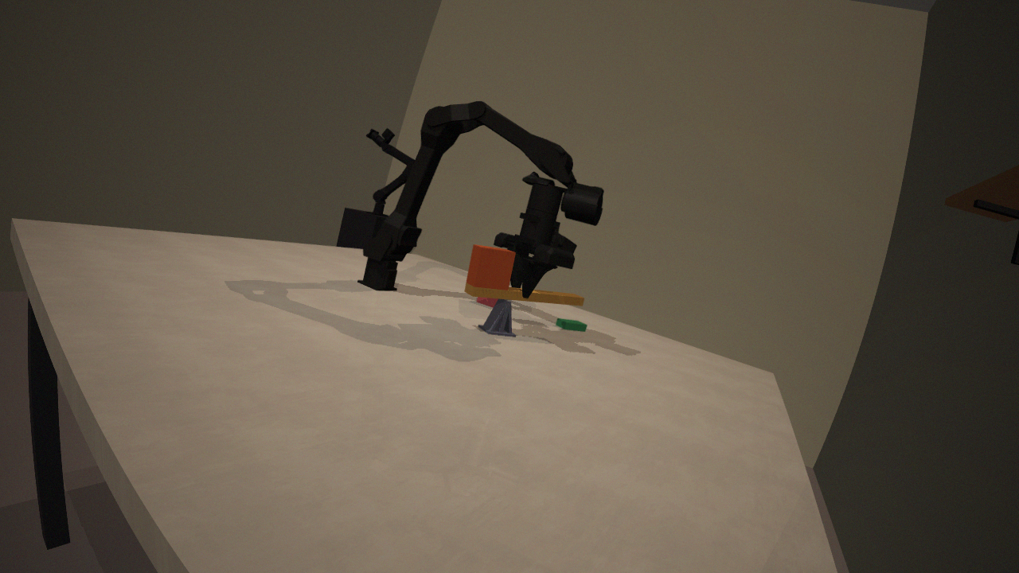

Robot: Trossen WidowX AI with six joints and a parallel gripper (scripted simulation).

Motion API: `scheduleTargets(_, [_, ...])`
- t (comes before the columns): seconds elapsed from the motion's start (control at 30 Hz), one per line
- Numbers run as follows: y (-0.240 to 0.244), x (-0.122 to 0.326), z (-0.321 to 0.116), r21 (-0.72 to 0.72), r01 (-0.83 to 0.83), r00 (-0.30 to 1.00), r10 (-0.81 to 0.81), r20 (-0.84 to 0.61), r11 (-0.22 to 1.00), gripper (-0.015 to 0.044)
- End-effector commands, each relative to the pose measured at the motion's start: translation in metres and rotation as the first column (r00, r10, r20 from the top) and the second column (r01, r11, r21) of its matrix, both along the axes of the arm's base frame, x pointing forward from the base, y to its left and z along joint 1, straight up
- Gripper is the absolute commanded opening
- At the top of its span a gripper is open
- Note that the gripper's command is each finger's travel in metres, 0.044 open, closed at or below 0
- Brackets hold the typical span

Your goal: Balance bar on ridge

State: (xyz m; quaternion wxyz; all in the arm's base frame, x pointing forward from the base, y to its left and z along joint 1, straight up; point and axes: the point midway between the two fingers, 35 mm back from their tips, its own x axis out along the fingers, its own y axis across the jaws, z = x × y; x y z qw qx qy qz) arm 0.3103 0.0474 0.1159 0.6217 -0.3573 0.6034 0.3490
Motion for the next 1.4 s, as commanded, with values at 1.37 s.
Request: scheduleTargets(1.37, [0.0008, 0.0003, -0.0046, 0.002, -0.001, 1.0, 0.001, 0.001, 1.0, 0.0])
